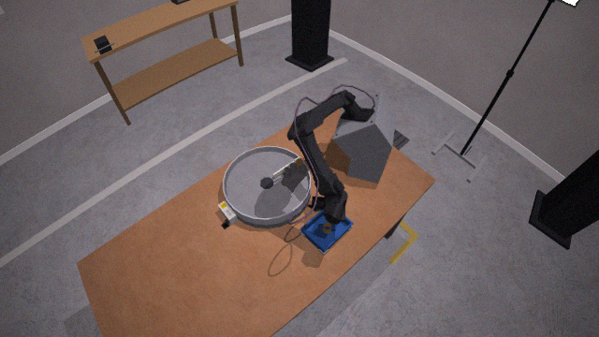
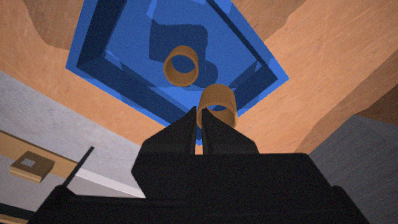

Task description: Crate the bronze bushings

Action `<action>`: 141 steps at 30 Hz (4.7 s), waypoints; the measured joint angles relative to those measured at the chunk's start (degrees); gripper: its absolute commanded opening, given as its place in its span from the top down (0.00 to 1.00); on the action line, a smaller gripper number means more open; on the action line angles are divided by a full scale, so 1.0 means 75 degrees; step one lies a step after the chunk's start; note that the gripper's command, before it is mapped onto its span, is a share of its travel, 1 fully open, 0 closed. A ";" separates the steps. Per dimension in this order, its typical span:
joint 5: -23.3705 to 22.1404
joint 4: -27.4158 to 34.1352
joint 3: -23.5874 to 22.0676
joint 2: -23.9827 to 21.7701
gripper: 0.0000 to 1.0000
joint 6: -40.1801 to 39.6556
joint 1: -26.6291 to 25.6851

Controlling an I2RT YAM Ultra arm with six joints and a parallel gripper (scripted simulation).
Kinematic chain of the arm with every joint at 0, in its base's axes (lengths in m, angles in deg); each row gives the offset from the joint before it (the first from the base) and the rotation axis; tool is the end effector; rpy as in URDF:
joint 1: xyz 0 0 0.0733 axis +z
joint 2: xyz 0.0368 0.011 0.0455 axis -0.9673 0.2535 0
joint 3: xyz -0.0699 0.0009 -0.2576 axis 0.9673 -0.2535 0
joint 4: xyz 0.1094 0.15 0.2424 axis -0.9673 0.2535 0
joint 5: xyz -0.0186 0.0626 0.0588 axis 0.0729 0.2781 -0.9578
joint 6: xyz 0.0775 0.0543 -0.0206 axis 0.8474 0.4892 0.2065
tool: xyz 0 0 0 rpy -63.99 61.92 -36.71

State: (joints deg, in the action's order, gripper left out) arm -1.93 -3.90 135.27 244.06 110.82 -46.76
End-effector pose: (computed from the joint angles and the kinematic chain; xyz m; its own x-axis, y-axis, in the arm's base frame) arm 0.4114 0.1579 -0.1609 -0.5724 0.4975 -0.6518 0.7455 0.6467 -0.1611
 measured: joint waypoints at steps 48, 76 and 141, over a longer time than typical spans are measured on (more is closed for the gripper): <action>0.0000 0.0003 0.0000 0.0055 1.00 0.0012 0.0000; 0.0003 -0.0128 0.0090 0.0239 1.00 -0.0035 0.0000; 0.0003 -0.0688 0.0440 0.0743 1.00 -0.0539 -0.0326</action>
State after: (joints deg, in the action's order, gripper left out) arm -1.91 -9.06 138.57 249.63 106.78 -49.21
